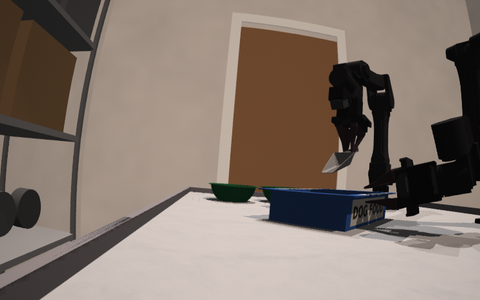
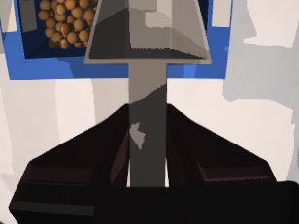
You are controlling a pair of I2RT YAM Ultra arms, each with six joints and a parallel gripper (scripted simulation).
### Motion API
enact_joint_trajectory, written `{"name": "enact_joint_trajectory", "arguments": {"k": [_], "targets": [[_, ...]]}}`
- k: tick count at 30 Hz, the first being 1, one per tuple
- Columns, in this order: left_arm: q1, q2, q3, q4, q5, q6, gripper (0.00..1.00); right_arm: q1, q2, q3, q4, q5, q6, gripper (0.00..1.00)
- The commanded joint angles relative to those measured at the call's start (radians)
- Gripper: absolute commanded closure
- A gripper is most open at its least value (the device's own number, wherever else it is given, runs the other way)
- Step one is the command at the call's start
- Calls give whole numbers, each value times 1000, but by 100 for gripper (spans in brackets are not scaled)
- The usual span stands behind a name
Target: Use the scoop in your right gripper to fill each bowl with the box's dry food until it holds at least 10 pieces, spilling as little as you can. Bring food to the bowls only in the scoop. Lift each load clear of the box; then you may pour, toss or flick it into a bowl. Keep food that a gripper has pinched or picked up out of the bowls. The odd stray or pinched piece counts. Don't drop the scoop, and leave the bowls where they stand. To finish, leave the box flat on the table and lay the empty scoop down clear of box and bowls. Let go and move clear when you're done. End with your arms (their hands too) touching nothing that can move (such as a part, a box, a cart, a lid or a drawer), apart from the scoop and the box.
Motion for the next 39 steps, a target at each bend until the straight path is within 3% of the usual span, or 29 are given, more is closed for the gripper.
{"name": "enact_joint_trajectory", "arguments": {"k": [1,17,22,39], "targets": [[-10,3,31,23,-1,2,74,15,-55,-10,36,6,13,100],[-10,3,31,23,-1,2,74,16,-128,-66,69,10,20,100],[-10,3,31,23,-1,2,74,34,-143,-7,61,4,23,100],[-30,-100,43,-83,-9,-12,74,28,-147,-7,61,5,23,100]]}}
